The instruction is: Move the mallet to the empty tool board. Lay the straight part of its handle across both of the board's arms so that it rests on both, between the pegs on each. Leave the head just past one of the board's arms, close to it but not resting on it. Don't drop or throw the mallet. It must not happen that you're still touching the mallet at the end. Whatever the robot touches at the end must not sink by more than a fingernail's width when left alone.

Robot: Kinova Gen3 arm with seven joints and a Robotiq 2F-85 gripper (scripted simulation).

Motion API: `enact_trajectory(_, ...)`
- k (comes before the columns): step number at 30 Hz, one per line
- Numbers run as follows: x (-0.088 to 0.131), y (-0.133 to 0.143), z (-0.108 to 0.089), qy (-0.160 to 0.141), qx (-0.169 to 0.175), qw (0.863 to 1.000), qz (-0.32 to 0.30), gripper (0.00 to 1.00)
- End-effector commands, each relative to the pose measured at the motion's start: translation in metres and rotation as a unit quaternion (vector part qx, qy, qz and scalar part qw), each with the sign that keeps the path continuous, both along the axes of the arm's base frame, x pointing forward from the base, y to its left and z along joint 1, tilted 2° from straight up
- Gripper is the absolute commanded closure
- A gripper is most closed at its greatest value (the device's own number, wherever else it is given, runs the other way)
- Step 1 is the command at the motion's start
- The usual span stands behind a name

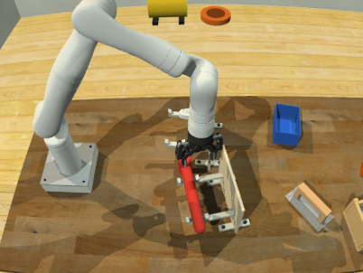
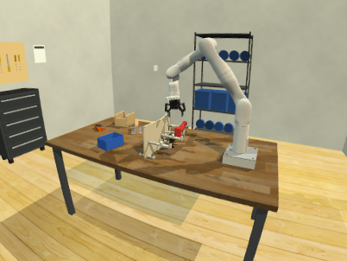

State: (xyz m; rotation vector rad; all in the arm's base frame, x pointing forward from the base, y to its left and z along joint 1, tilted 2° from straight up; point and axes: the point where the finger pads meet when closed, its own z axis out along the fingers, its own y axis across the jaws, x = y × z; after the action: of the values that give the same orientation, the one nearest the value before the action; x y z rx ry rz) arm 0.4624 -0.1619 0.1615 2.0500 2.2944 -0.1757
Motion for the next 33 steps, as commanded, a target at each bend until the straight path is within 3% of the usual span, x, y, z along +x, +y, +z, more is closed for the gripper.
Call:
enact_trajectory(1,-0.021,-0.019,0.001,-0.018,0.025,0.999,-0.027,0.0)
enact_trajectory(8,-0.033,-0.021,-0.005,-0.031,0.049,0.997,-0.048,0.0)
enact_trajectory(24,-0.034,-0.021,-0.008,-0.033,0.051,0.997,-0.05,0.0)
enact_trajectory(28,-0.033,-0.022,-0.021,-0.033,0.051,0.997,-0.05,0.0)
enact_trajectory(33,-0.032,-0.023,-0.051,-0.033,0.051,0.997,-0.05,0.0)
